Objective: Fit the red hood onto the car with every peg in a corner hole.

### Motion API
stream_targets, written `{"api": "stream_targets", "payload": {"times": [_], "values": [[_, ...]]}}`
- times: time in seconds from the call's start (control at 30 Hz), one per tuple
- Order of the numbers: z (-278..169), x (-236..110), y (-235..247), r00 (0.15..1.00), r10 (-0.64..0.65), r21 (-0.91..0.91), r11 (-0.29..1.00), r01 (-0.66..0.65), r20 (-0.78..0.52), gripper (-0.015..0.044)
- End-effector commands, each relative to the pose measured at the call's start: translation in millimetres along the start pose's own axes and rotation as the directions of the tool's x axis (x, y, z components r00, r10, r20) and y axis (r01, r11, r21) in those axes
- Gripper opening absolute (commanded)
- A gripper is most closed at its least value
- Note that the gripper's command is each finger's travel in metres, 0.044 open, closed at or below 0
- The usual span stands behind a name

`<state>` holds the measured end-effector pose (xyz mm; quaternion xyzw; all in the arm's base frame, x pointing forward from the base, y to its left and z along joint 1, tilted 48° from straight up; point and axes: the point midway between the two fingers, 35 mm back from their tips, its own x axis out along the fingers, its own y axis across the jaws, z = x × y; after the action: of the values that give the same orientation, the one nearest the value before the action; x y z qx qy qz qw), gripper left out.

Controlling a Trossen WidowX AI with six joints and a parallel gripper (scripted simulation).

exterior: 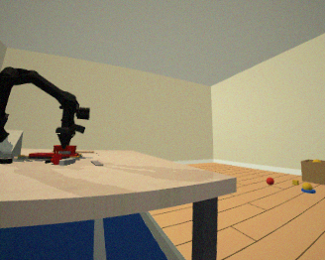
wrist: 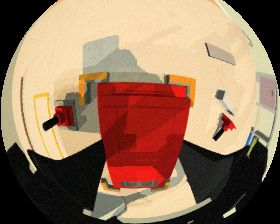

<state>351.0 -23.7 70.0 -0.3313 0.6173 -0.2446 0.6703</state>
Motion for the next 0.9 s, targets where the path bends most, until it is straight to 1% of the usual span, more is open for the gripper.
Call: {"api": "stream_targets", "payload": {"times": [0.0,0.87], "values": [[-0.1,2.2,-0.4,1.000,-0.003,-0.005,1.000,0.003,-0.001,0.0000],[0.0,-2.6,-0.3,1.000,-0.002,-0.004,1.000,0.002,0.000,0.0000]]}}
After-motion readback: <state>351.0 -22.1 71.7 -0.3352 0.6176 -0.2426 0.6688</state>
